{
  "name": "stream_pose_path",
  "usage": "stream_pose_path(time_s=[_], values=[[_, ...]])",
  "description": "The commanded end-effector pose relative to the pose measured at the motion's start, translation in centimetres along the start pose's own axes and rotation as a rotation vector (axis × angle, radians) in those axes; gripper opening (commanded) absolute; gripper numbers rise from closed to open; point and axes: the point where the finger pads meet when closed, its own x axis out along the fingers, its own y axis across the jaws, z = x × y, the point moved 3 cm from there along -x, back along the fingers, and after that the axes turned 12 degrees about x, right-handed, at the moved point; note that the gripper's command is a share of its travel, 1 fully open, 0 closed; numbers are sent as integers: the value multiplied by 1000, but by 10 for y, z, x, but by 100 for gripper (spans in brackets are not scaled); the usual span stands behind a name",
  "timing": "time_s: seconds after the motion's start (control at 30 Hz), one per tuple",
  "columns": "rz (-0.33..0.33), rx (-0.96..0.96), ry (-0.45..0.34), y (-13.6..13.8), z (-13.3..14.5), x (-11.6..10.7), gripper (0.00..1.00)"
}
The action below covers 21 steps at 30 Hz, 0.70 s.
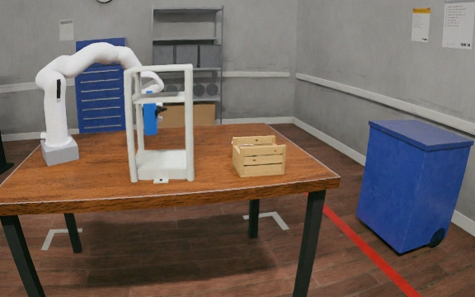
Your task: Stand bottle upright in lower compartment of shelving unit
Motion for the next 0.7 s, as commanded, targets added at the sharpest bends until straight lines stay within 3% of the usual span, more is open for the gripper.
stream_pose_path(time_s=[0.0, 0.67], values=[[0, 3, 4, 1, 1, 11, 0], [0, 3, 4, 1, 1, 62, 0]])
